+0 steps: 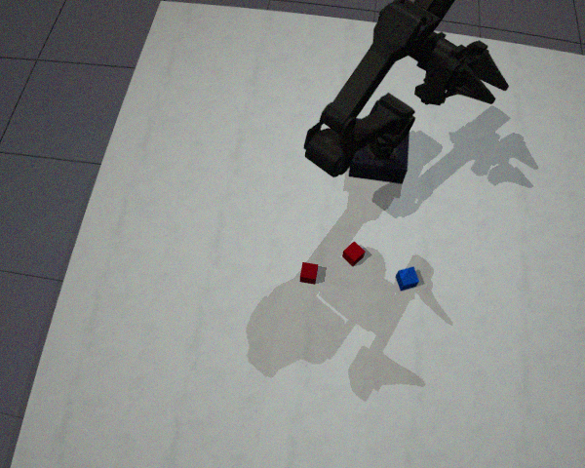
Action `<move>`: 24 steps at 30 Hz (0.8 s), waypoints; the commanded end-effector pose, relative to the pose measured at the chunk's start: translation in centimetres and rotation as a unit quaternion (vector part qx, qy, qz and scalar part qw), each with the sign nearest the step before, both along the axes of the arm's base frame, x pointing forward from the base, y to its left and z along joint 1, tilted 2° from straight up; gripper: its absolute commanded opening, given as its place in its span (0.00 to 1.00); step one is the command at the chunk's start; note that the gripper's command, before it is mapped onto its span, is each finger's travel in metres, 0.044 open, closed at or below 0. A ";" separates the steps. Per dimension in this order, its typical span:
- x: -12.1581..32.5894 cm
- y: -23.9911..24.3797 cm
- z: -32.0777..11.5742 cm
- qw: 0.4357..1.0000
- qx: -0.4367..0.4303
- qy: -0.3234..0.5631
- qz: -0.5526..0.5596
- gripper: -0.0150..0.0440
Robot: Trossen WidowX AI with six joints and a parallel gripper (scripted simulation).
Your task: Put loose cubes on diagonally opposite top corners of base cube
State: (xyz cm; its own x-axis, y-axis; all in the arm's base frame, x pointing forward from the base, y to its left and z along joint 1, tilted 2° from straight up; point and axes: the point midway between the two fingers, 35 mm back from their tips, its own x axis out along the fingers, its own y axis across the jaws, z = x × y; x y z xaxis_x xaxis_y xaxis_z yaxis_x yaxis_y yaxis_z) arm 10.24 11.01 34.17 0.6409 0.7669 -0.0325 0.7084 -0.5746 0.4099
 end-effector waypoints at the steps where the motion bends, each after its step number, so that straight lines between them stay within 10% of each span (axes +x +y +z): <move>1: 0.0 0.0 0.0 1.000 -0.001 0.001 -0.002 0.89; 5: 0.0 0.0 -0.2 0.999 -0.014 0.015 -0.034 0.71; 24: 1.5 0.7 -2.2 0.962 -0.068 0.126 -0.232 0.70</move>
